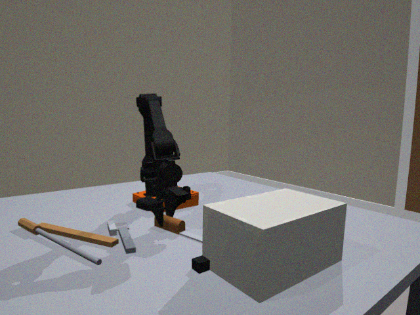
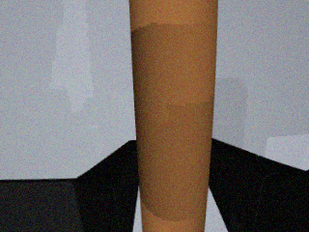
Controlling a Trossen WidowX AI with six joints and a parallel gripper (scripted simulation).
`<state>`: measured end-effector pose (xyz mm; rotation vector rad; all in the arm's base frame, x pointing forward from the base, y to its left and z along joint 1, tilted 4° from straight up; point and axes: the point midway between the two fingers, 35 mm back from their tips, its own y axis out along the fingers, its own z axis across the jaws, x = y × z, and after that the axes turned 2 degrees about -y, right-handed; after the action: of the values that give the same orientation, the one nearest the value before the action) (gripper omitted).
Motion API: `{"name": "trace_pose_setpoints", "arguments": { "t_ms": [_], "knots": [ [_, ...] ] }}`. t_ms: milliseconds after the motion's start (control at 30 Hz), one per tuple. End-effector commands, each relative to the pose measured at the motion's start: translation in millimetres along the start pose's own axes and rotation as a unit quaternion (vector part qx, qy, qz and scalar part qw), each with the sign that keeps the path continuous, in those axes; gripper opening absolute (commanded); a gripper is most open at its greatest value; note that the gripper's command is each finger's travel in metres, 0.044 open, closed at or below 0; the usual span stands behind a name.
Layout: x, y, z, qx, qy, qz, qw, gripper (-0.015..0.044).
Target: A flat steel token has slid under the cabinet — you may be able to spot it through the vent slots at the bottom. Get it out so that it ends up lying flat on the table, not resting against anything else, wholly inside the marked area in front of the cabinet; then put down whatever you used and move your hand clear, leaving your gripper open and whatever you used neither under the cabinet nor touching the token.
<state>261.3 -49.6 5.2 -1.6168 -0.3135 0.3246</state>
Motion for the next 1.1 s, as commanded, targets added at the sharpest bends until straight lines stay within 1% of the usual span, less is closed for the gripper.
{"name": "trace_pose_setpoints", "arguments": {
  "t_ms": [0,233,333,1033,1067],
  "knots": [
    [-9,1,0,0.0,-0.001,0.002,1.0,0.0],
    [-18,1,0,0.0,-0.001,0.003,1.0,0.0],
    [-13,0,-1,0.0,0.0,0.0,1.0,0.0],
    [-19,-3,-9,-0.001,-0.003,0.002,1.0,0.0],
    [-18,-2,-8,0.001,-0.003,0.002,1.0,0.0026]
  ]
}}
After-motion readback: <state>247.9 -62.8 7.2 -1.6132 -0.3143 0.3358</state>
